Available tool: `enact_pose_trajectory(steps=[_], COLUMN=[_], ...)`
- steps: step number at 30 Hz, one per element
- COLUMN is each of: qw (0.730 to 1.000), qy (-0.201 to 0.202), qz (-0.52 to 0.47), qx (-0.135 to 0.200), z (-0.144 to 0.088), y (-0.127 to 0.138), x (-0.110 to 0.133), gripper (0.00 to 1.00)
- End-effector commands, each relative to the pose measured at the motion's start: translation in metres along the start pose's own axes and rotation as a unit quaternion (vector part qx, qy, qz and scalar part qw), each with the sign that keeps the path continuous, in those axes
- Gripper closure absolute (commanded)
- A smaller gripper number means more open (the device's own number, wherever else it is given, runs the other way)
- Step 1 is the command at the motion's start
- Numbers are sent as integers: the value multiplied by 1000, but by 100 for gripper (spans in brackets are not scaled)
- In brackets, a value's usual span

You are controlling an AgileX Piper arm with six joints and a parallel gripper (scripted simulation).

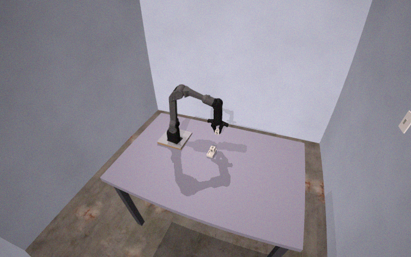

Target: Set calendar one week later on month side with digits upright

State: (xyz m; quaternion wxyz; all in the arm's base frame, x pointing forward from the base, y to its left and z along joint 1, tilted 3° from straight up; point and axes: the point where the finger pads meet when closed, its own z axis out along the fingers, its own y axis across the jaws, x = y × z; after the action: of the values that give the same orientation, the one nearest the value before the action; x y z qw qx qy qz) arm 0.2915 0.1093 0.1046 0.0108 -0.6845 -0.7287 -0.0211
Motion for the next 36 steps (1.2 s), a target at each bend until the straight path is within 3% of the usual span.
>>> enact_pose_trajectory(steps=[1, 7, 22, 36], qw=[1000, 1000, 1000, 1000], qy=[-1, -1, -1, 0], qz=[-1, -1, -1, -1], qx=[1, 1, 1, 0], z=[5, 17, 83, 92], y=[0, -1, -1, 0], x=[0, 0, 0, 0], gripper=[63, 63, 63, 63])
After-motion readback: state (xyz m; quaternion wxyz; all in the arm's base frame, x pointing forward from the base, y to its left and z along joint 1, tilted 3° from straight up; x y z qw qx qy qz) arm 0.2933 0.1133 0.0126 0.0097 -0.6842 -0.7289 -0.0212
